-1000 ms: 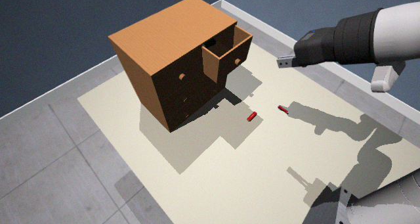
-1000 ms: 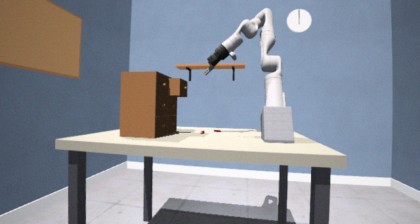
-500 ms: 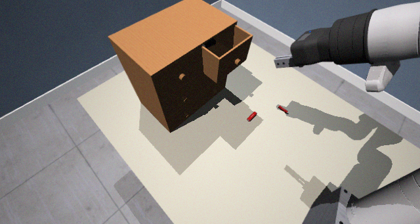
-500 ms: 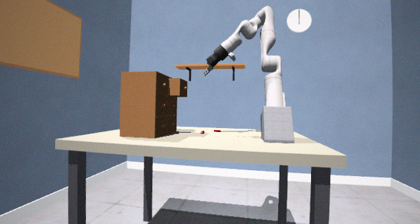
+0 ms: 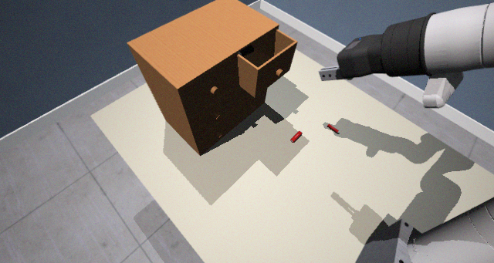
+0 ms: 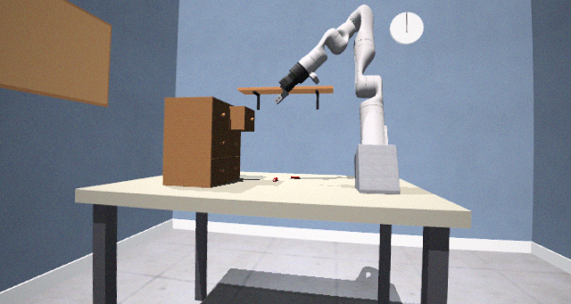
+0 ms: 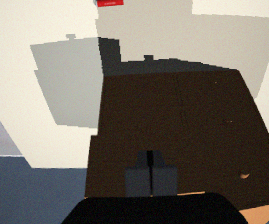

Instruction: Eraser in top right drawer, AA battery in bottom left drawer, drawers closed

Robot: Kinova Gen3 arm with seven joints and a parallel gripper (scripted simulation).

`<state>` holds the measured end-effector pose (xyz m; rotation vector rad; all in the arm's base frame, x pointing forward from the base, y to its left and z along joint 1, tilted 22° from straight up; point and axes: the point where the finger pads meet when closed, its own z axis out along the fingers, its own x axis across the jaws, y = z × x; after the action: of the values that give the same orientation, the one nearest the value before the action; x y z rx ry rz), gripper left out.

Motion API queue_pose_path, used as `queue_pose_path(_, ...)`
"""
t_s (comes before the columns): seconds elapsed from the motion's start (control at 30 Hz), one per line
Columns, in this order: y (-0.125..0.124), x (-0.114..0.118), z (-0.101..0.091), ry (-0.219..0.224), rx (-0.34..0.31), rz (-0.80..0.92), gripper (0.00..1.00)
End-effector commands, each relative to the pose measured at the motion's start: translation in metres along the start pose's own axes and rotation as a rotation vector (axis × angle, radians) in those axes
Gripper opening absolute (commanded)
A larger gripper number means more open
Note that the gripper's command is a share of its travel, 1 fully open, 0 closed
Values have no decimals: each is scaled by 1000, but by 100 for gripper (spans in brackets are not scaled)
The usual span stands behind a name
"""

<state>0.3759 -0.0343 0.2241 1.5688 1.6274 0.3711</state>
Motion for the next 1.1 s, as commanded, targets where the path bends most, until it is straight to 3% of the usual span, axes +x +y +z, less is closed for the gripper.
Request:
queue_pose_path(0.0, -2, -3, 4, -8, -14, 4, 0)
queue_pose_path(0.87, -4, -6, 21, -19, -19, 5, 0)
queue_pose_path(1.07, -6, -7, 33, -19, -16, 4, 0)
